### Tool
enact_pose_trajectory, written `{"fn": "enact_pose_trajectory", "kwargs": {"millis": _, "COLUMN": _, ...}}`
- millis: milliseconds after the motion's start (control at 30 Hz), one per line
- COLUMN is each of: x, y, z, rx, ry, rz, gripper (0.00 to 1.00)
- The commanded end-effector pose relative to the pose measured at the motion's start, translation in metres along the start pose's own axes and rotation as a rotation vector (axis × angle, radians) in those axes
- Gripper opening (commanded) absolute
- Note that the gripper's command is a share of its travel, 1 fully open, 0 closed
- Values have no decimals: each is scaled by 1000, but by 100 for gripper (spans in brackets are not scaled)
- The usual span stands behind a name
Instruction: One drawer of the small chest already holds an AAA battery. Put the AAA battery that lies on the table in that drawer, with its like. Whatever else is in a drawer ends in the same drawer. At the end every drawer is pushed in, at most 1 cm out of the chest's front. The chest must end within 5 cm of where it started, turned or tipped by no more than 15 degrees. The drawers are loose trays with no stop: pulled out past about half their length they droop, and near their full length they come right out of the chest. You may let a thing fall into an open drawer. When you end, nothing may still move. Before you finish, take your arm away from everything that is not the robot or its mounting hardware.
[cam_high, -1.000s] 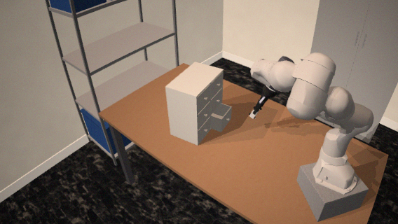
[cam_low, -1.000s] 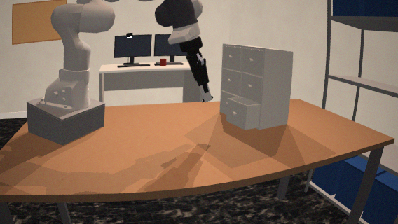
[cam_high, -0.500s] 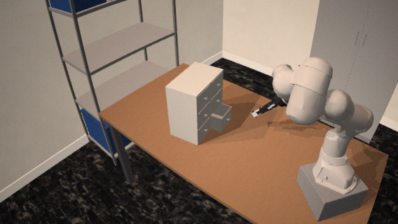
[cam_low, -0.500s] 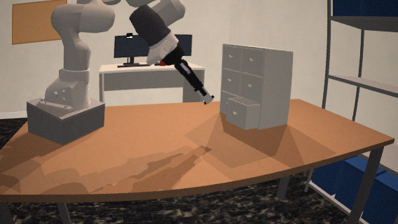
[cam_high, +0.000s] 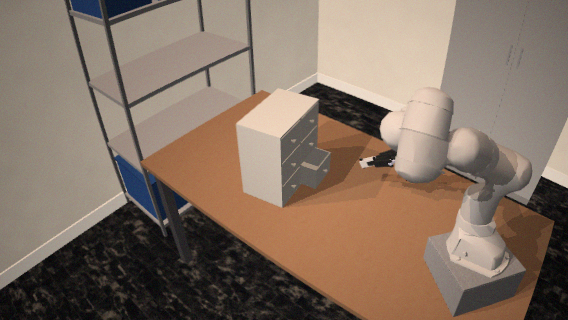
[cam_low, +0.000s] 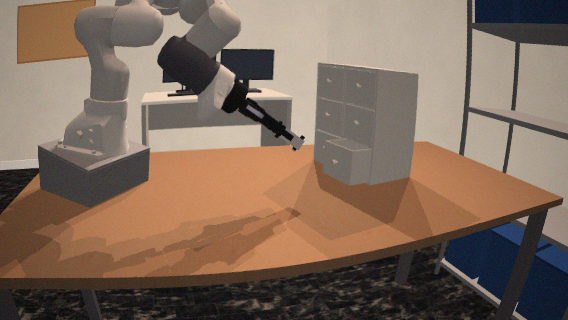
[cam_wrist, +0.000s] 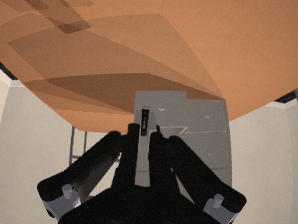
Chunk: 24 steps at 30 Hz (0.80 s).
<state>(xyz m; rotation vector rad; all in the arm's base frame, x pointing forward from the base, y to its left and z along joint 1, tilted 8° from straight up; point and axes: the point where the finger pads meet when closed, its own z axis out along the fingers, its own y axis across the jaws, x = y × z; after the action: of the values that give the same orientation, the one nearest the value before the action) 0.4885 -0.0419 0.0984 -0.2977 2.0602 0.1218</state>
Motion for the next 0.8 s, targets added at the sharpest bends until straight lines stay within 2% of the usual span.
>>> {"fn": "enact_pose_trajectory", "kwargs": {"millis": 0, "x": -12, "y": 11, "z": 4, "rx": -49, "ry": -81, "rz": -104, "gripper": 3}}
{"fn": "enact_pose_trajectory", "kwargs": {"millis": 767, "x": -17, "y": 12, "z": 11, "rx": -49, "ry": -85, "rz": -104, "gripper": 3}}
